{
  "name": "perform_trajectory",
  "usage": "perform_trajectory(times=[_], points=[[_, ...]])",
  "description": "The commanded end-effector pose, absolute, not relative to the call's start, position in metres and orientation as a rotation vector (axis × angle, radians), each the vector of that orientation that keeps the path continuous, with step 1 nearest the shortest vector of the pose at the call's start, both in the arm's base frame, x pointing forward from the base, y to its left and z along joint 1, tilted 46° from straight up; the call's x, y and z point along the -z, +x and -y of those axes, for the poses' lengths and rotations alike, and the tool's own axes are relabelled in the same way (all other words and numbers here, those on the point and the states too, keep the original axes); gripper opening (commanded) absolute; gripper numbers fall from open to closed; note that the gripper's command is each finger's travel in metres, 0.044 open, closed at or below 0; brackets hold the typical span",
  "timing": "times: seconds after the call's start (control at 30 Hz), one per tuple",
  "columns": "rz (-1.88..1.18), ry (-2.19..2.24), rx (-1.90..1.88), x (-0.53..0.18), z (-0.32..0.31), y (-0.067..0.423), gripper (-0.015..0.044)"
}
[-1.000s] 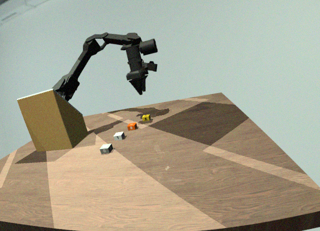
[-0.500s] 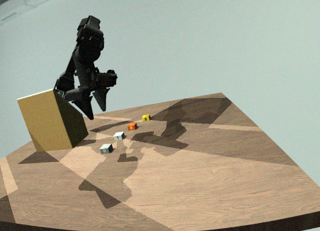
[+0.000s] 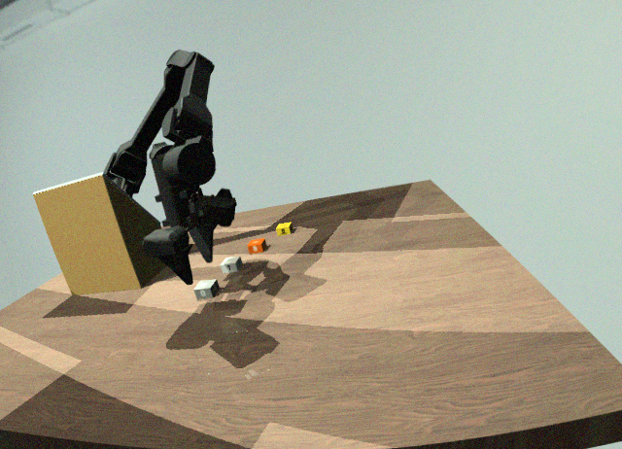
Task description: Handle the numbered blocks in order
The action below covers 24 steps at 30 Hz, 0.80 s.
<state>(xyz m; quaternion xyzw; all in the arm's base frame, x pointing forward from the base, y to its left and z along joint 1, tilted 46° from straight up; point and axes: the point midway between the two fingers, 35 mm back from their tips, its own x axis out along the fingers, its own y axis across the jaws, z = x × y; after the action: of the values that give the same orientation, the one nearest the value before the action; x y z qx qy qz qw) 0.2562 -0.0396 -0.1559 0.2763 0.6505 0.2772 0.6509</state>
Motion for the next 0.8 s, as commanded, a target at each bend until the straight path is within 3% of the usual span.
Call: perform_trajectory(times=[0.0,0.77], points=[[-1.455,0.629,-0.615,0.157,0.042,0.261,0.0400],[-1.454,0.630,-0.616,0.181,0.016,0.261,0.0400]])
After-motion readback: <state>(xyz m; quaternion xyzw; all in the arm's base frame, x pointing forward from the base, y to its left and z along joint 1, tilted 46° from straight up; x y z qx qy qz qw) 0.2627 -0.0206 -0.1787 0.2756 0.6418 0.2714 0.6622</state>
